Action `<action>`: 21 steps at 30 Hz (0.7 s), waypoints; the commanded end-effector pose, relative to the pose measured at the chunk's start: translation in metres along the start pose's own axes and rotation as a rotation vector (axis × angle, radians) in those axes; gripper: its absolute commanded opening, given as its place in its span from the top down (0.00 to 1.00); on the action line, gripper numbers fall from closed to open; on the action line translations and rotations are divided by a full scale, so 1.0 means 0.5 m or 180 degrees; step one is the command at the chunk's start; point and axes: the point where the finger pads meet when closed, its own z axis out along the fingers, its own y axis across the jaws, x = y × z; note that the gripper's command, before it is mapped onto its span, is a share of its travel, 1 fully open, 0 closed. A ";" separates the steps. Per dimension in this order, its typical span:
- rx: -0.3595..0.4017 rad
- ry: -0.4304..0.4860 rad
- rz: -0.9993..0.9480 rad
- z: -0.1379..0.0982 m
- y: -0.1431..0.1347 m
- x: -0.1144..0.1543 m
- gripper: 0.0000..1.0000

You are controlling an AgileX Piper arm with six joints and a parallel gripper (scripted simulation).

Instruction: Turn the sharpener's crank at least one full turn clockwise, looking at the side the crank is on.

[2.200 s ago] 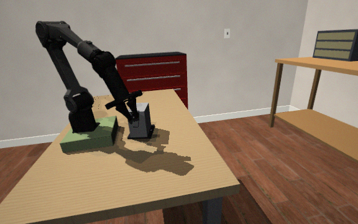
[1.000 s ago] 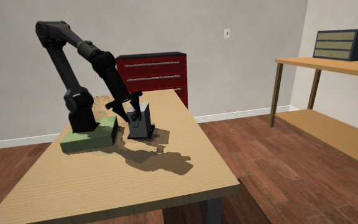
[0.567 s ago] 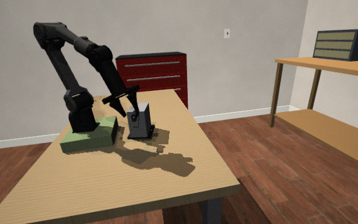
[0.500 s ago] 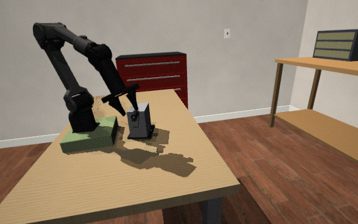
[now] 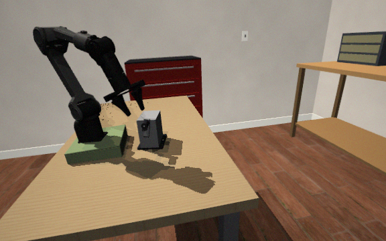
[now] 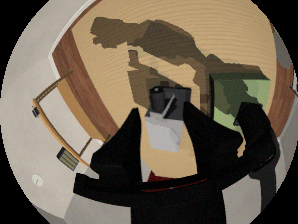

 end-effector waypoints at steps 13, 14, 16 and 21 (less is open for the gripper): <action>-0.0004 -0.0004 0.0001 -0.036 0.001 -0.001 0.31; -0.0004 -0.0004 0.0001 -0.036 0.001 -0.001 0.31; -0.0004 -0.0004 0.0001 -0.036 0.001 -0.001 0.31; -0.0004 -0.0004 0.0001 -0.036 0.001 -0.001 0.31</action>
